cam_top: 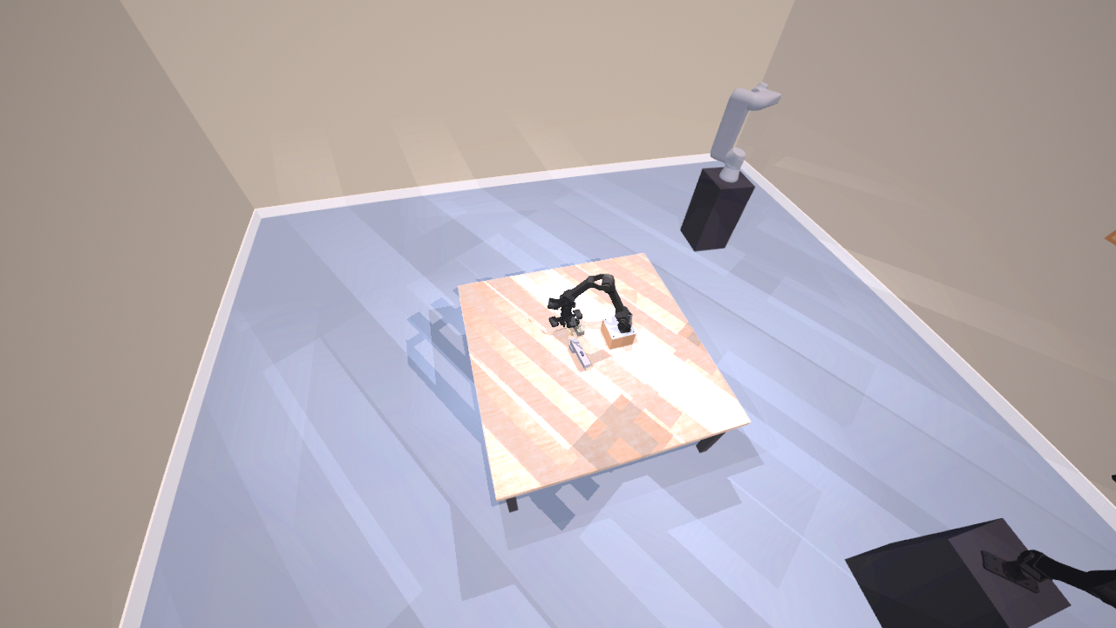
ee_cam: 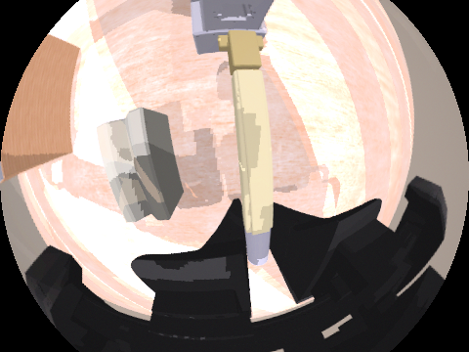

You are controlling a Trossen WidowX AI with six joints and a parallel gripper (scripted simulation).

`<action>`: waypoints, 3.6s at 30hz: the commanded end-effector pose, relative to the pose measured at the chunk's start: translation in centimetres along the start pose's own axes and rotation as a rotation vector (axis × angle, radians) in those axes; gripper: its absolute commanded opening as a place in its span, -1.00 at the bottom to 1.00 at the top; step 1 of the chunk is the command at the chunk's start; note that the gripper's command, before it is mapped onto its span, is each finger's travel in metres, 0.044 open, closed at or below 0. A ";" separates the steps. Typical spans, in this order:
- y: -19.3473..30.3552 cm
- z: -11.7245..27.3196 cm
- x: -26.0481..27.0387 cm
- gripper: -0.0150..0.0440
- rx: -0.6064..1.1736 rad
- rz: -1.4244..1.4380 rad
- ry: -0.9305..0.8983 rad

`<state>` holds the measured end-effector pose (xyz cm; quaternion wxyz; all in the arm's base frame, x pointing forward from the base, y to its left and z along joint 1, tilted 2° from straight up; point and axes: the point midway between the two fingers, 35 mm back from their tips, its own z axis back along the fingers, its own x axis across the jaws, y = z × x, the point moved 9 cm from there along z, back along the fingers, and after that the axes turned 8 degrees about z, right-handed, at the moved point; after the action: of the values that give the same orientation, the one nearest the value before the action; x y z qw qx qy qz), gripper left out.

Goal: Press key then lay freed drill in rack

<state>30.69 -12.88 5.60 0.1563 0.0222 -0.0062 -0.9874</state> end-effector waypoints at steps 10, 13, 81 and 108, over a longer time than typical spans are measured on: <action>0.0 0.7 0.1 -0.49 -0.002 0.005 0.006; 0.0 0.8 0.1 -0.49 -0.002 0.005 0.006; -0.2 3.2 0.2 -0.49 -0.002 0.005 0.006; 0.0 2.9 5.0 -0.49 -0.001 0.005 0.002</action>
<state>26.42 -14.22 8.19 0.1567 0.0196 -0.0057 -0.9874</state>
